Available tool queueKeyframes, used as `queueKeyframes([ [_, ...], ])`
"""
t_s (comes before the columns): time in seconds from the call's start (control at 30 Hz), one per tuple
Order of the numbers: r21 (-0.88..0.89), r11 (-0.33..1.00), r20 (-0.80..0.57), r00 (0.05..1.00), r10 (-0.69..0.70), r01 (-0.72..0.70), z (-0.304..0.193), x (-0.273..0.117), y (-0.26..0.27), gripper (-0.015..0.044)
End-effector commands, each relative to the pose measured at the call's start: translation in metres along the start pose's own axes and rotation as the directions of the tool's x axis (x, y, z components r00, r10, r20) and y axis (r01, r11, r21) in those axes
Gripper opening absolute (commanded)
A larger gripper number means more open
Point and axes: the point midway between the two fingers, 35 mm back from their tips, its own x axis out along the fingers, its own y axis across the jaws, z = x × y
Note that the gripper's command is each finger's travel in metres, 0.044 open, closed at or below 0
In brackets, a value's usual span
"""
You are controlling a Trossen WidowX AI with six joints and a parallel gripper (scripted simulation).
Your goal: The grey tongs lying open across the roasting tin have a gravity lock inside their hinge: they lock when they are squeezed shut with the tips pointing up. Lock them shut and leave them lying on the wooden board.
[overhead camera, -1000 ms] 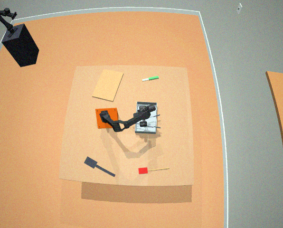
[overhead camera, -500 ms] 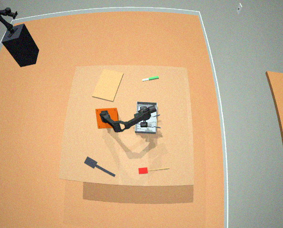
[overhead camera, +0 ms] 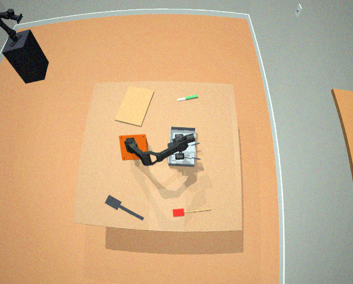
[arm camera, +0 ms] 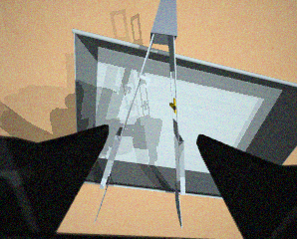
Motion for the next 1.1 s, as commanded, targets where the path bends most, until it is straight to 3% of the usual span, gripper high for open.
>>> queueKeyframes([
  [0.0, -0.009, 1.000, 0.006, 1.000, 0.005, -0.005, 0.002, 0.007, 0.000, 0.0440],
  [1.07, -0.009, 1.000, 0.006, 1.000, 0.013, -0.013, 0.005, 0.059, 0.003, 0.0440],
])
